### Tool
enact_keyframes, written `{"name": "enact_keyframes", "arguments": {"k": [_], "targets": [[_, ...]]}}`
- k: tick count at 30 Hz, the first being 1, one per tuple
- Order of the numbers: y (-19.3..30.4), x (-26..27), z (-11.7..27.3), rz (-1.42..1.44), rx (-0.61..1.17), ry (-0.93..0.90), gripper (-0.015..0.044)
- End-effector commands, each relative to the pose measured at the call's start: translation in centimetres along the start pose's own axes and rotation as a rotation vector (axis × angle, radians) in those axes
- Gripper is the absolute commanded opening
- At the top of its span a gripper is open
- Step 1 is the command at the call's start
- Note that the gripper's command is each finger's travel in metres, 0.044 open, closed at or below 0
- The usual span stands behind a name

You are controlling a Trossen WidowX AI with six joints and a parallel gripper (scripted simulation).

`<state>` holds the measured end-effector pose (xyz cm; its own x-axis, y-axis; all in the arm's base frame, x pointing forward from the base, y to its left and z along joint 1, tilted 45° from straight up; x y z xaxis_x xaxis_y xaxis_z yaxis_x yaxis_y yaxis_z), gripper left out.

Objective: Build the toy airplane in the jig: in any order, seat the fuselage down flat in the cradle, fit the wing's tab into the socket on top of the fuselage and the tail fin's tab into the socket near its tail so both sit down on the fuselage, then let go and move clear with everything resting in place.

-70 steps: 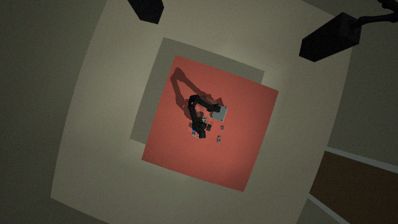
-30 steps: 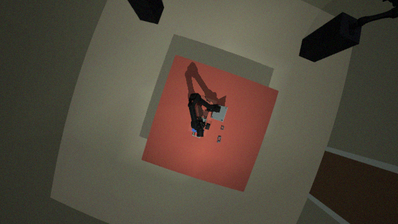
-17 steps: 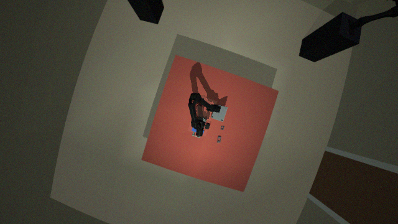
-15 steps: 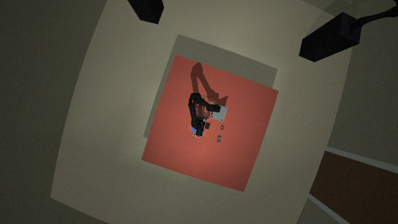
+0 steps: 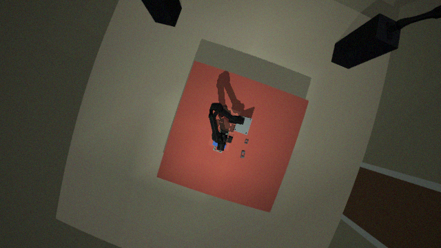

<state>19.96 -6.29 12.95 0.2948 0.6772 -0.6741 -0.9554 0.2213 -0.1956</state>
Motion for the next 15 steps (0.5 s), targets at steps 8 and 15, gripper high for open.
{"name": "enact_keyframes", "arguments": {"k": [8, 15], "targets": [[-0.02, -0.01, 0.02, -0.002, 0.0, 0.0, 0.026], [-0.02, -0.01, 0.02, -0.002, 0.0, 0.0, 0.026]]}}
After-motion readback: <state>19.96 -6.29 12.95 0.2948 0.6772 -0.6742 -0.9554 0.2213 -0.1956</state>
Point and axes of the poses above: the point midway between the two fingers, 35 mm back from their tips, its own z axis back along the fingers, its own x axis across the jaws, y = z × x, the point moved 4 cm from there along z, back along the fingers, and after that the axes turned 15 degrees about -z, right-handed, at the moved point
